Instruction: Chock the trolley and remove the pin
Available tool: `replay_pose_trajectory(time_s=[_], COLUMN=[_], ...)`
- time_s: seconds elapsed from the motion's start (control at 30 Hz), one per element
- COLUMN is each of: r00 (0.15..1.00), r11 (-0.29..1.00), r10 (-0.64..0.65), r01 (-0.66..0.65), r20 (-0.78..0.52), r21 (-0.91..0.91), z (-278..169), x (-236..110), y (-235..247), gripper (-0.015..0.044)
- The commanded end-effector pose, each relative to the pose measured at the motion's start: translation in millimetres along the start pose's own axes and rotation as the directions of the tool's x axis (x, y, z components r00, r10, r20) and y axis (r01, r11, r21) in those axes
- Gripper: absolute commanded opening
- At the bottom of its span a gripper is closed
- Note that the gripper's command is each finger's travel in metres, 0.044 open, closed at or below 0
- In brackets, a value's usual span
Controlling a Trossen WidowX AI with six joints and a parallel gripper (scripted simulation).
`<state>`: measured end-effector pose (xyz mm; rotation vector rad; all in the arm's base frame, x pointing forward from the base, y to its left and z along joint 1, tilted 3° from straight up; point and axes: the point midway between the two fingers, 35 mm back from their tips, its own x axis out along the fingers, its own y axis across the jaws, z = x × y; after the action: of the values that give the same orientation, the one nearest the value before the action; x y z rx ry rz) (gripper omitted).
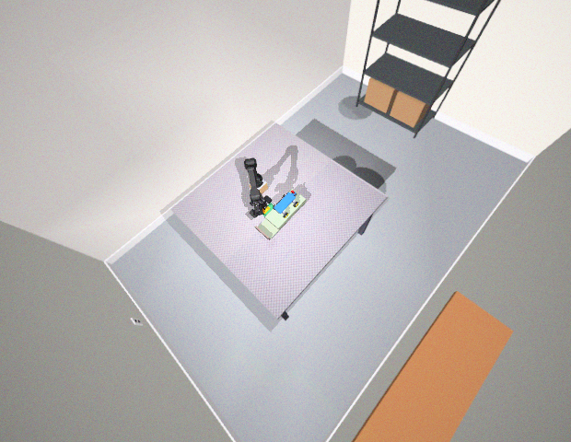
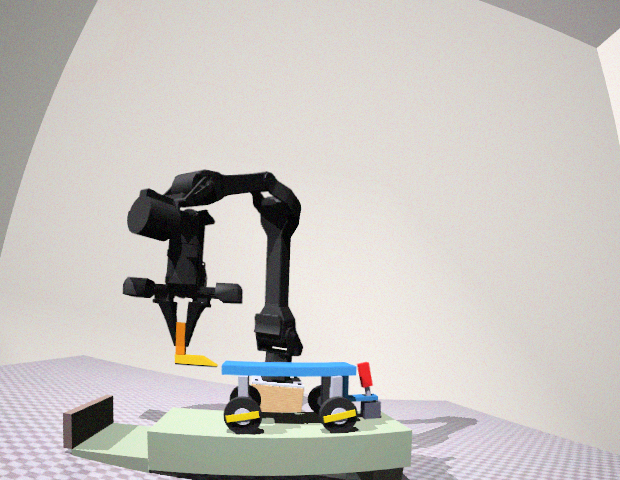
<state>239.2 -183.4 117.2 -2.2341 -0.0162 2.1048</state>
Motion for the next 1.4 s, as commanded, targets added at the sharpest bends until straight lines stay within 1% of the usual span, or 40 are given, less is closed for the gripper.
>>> replay_pose_trajectory(time_s=[0.0,0.2,1.13,1.37], r00=[1.0,1.0,1.0,1.0], r11=[1.0,1.0,1.0,1.0], r10=[-0.009,-0.009,-0.01,-0.01], r01=[0.009,0.009,0.01,0.01], r20=[0.001,0.001,0.001,0.001], r21=[0.005,0.005,0.005,0.005], z=[-11,-16,-17,-17], x=[5,8,68,70], y=[0,0,0,-2], gripper=[0.0,0.0,0.0,0.0])
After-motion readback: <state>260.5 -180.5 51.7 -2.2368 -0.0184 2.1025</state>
